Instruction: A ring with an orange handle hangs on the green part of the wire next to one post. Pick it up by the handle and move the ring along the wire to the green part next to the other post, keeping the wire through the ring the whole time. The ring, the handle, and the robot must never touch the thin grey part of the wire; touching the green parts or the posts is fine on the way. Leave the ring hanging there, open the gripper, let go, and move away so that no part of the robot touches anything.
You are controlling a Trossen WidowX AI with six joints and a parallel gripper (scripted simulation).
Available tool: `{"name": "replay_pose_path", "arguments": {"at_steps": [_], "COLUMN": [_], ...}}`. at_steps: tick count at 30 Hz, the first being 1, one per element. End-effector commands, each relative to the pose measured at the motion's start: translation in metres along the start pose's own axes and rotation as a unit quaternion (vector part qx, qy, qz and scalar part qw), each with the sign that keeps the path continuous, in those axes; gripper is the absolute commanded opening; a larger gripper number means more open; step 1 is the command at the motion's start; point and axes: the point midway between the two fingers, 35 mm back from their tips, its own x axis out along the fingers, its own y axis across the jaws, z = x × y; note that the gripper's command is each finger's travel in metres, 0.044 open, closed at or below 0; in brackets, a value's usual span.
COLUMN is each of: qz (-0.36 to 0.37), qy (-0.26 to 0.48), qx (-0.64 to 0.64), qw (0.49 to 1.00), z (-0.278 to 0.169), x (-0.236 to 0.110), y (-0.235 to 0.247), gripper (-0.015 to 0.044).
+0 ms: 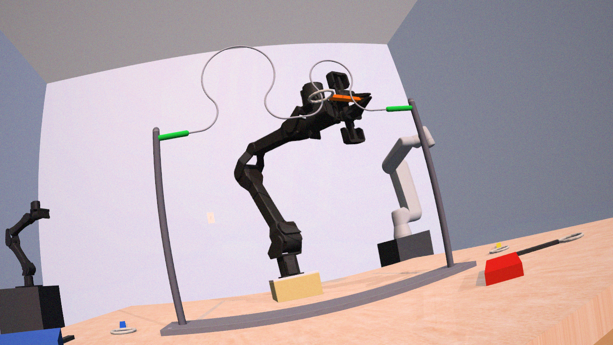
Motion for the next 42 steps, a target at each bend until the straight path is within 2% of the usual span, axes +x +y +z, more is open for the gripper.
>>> {"name": "replay_pose_path", "arguments": {"at_steps": [1,19,42], "qz": [0.023,0.06,-0.023], "qy": [0.007,0.015,-0.004], "qx": [0.034,0.099,-0.047], "qw": [0.999,0.993,0.999], "z": [0.0,0.007,0.007], "x": [-0.003,-0.011,-0.009], "y": [0.015,0.048,0.032], "gripper": [-0.015,-0.015,-0.015]}}
